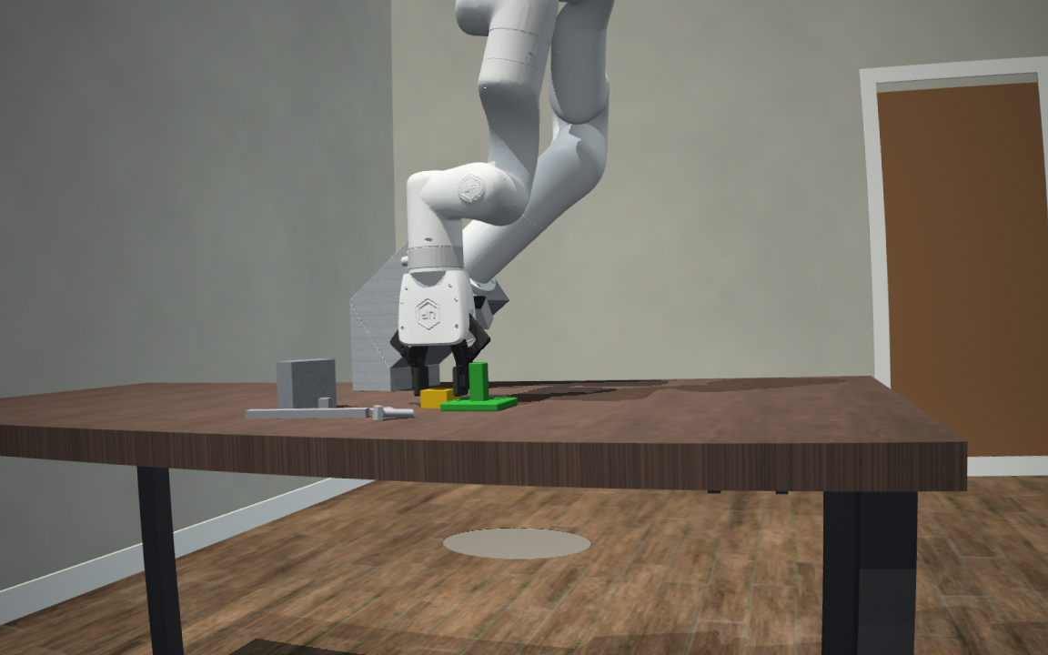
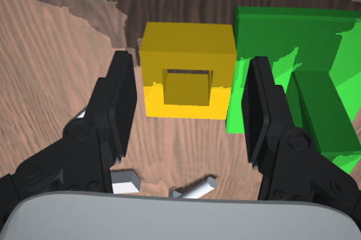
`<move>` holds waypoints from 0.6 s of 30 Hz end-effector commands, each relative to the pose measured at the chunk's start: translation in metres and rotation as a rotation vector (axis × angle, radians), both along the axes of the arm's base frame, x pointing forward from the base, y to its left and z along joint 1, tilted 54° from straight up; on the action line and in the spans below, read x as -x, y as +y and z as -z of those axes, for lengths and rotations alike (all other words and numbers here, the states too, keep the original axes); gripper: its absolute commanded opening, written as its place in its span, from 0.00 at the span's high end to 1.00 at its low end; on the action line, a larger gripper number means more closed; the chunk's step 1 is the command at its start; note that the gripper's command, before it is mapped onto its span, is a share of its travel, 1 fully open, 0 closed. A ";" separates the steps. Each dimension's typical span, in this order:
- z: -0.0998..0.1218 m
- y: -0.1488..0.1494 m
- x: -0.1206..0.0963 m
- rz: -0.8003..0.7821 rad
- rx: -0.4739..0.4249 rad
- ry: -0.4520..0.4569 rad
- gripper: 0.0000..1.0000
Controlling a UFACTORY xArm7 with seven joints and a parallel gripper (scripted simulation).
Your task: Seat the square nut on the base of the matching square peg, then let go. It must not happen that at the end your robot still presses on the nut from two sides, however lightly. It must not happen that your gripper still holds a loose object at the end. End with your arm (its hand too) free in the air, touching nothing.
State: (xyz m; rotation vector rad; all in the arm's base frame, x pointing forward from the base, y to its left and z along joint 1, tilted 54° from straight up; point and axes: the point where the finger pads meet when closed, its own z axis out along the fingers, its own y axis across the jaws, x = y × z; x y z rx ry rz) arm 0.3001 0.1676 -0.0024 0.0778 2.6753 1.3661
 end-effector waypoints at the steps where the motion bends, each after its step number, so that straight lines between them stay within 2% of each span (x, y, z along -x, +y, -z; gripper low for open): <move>1: 0.001 0.000 0.000 0.002 0.002 0.001 0.40; 3: 0.001 0.000 0.000 0.002 0.002 0.001 0.40; 4: 0.001 0.000 0.000 0.002 0.002 0.001 1.00; 18: 0.001 0.000 0.000 0.002 0.002 0.001 1.00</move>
